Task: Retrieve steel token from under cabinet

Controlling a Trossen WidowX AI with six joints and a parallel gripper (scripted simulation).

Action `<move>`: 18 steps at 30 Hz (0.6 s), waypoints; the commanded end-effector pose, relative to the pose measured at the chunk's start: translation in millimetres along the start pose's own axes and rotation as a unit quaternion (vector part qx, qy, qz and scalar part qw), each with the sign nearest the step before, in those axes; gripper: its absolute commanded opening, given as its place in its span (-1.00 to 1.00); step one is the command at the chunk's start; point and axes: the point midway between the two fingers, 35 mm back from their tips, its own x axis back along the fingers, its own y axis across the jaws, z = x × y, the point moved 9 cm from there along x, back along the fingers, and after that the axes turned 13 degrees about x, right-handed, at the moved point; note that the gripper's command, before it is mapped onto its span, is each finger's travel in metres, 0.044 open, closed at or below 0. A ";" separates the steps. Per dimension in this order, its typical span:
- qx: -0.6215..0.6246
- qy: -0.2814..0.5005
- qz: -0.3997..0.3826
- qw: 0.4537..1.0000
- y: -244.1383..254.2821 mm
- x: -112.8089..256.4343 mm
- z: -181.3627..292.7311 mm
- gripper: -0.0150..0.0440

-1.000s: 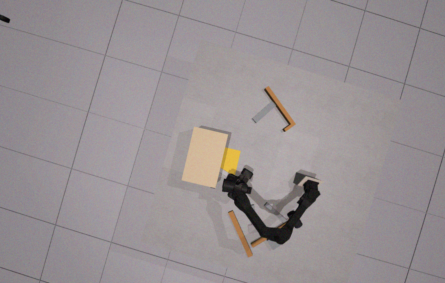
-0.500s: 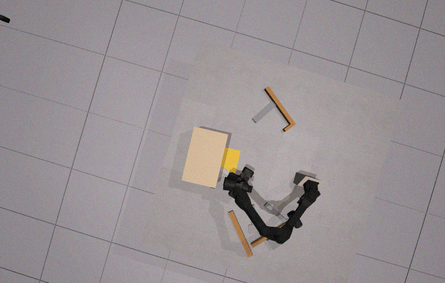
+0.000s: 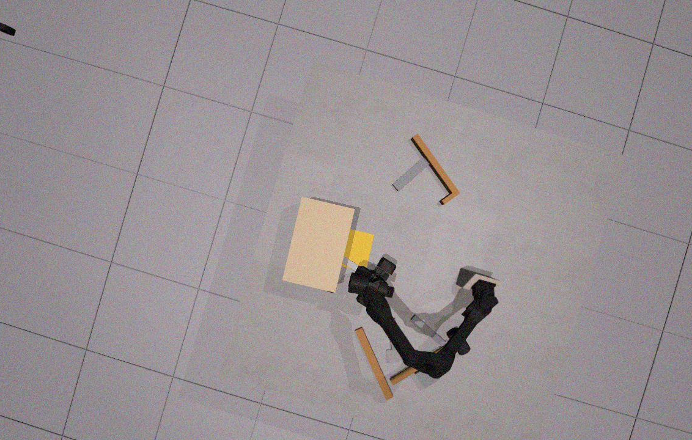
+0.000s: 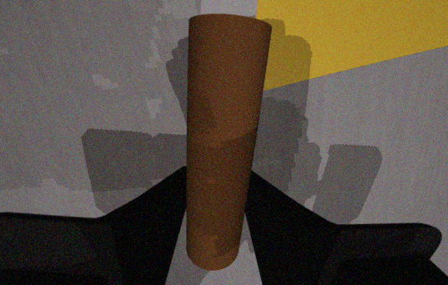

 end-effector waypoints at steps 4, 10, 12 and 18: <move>-0.004 0.001 0.005 1.000 -10.3 -0.9 2.3 -0.49; -0.004 0.001 0.005 1.000 -13.7 -0.9 3.2 -0.49; -0.004 0.001 0.005 1.000 -14.8 -0.9 3.4 -0.49; -0.004 0.001 0.006 1.000 -18.3 -0.9 4.3 -0.49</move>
